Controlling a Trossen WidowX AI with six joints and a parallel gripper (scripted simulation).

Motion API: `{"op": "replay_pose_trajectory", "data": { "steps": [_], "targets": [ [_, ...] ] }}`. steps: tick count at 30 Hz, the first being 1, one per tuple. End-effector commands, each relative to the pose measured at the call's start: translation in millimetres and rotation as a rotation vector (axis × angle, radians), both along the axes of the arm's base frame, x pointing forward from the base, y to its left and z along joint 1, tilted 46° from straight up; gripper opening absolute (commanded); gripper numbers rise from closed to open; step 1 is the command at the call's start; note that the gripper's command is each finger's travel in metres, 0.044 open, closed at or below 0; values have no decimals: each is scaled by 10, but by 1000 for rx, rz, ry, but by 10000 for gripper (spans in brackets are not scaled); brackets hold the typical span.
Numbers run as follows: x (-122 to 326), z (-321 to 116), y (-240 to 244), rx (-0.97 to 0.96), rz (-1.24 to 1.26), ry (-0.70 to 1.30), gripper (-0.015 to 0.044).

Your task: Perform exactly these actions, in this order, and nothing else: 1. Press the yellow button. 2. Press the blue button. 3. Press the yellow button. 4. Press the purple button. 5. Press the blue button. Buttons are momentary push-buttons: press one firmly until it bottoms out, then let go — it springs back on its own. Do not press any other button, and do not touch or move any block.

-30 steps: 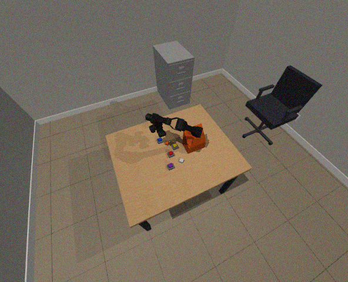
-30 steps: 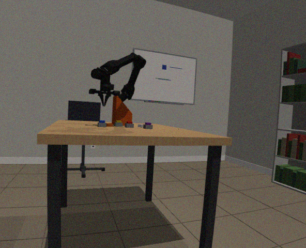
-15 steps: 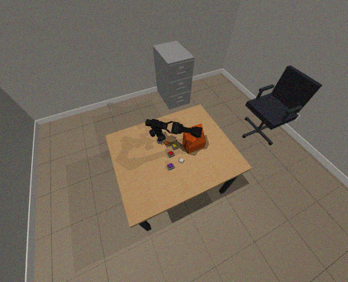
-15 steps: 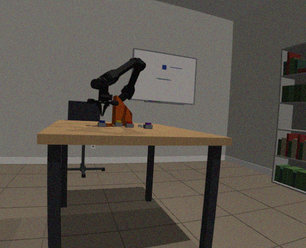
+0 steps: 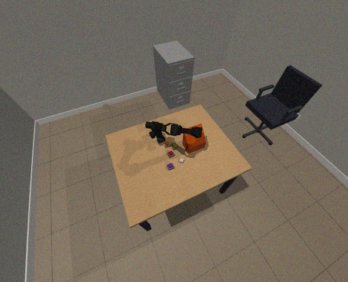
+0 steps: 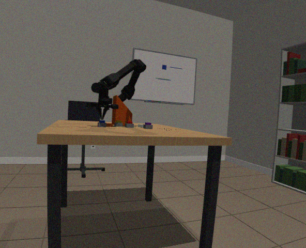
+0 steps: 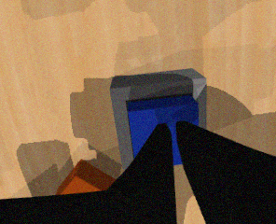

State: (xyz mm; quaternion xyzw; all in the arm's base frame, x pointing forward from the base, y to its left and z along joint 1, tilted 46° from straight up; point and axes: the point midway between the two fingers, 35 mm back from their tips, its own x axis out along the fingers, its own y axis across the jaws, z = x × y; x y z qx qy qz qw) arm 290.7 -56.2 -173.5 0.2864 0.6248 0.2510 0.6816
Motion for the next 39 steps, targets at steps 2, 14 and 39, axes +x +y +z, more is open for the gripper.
{"op": "replay_pose_trajectory", "data": {
  "steps": [2,14,39],
  "targets": [
    [-43,-75,105,14,-1,15,20],
    [-42,-82,113,15,-1,15,20],
    [-100,486,-489,8,-2,16,20]
  ]
}}
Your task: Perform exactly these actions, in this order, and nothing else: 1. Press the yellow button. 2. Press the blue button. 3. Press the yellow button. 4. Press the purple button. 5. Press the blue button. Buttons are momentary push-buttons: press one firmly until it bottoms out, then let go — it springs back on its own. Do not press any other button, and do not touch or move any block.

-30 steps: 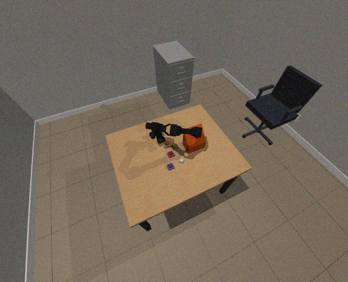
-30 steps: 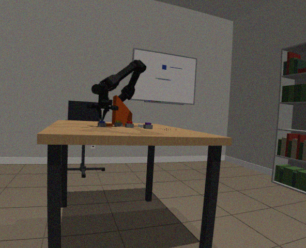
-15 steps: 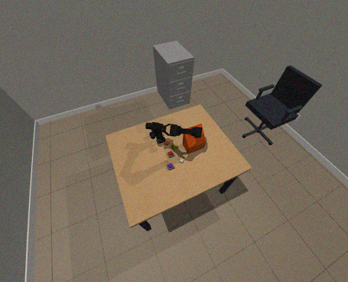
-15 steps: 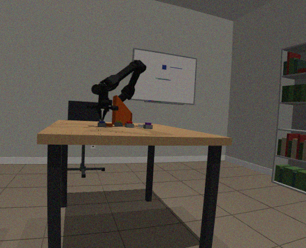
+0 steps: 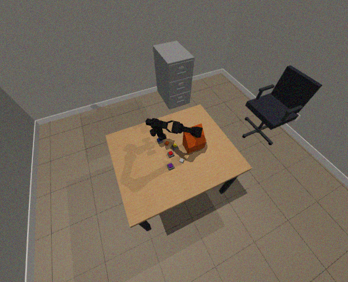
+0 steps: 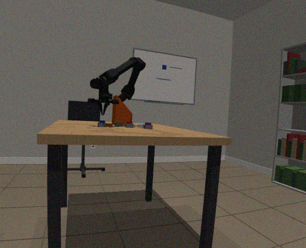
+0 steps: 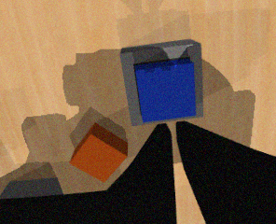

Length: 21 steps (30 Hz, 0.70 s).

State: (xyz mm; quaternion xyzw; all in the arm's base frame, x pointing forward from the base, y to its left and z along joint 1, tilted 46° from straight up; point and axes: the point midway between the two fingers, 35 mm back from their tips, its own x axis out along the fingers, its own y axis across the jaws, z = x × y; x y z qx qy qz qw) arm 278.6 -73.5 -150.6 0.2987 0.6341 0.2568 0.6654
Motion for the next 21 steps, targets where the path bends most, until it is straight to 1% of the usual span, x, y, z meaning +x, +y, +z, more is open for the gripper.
{"op": "replay_pose_trajectory", "data": {
  "steps": [1,7,9,15,21],
  "targets": [
    [5,333,-389,-20,-7,-20,20],
    [-9,372,-403,-20,-7,-20,20],
    [-77,476,-327,-19,-7,-19,20],
    [-468,895,71,-16,-7,-15,20],
    [-937,1170,497,-12,-7,-12,20]
  ]
}}
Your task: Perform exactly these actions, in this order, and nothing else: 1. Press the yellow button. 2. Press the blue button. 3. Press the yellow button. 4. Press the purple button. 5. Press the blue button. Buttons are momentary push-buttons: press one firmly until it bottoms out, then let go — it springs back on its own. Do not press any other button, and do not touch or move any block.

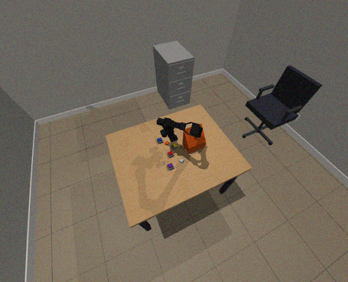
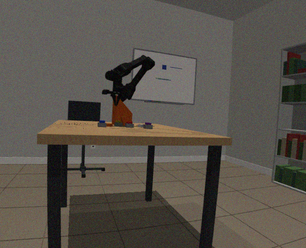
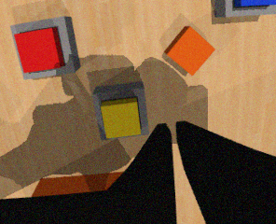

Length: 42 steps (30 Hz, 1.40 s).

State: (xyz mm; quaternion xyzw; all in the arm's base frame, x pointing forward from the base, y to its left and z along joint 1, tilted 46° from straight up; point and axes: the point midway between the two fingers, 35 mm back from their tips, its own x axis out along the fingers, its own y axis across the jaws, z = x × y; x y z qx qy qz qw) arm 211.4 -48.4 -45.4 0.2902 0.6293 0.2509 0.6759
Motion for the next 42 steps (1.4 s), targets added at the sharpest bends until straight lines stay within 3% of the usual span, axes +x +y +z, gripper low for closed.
{"op": "replay_pose_trajectory", "data": {
  "steps": [1,7,13,42],
  "targets": [
    [-307,135,283,11,-2,9,20],
    [-316,124,308,11,-2,9,20],
    [-276,-276,731,14,-2,9,20],
    [-257,-515,989,17,-2,10,20]
  ]
}}
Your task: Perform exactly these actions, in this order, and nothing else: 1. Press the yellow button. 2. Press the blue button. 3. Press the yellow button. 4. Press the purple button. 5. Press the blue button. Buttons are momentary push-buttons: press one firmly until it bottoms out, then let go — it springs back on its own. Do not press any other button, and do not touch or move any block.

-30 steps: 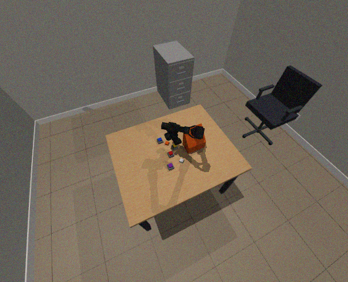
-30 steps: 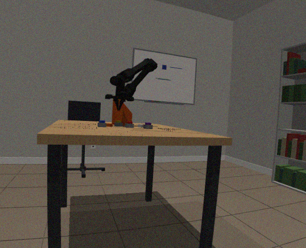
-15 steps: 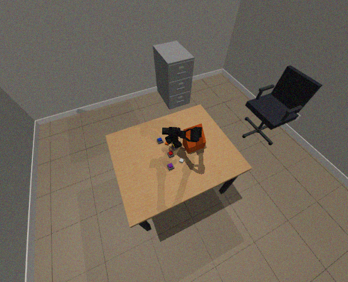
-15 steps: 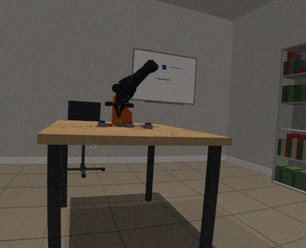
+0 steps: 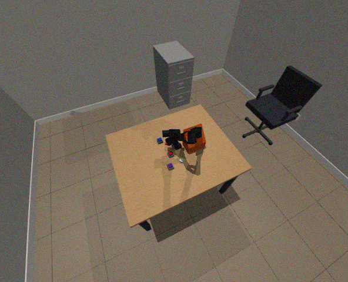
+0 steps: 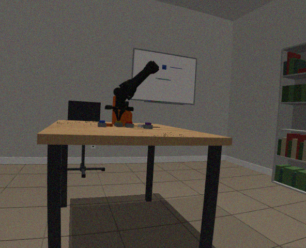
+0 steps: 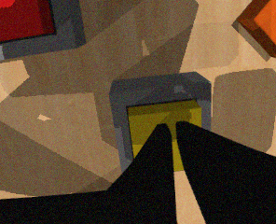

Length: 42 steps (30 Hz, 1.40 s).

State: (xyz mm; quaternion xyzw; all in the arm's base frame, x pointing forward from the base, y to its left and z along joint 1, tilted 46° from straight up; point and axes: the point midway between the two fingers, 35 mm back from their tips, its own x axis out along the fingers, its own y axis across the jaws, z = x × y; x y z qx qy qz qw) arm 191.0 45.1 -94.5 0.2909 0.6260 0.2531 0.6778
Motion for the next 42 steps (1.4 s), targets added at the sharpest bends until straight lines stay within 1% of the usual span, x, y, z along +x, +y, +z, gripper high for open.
{"op": "replay_pose_trajectory", "data": {
  "steps": [1,21,25,31,38,42],
  "targets": [
    [-53,-24,54,13,-1,17,20],
    [-9,-13,13,2,-1,2,20],
    [-68,190,-178,10,-1,16,20],
    [-68,232,-223,10,-5,15,20],
    [-108,599,-614,6,-3,16,20],
    [-117,631,-640,7,-1,17,20]
  ]
}}
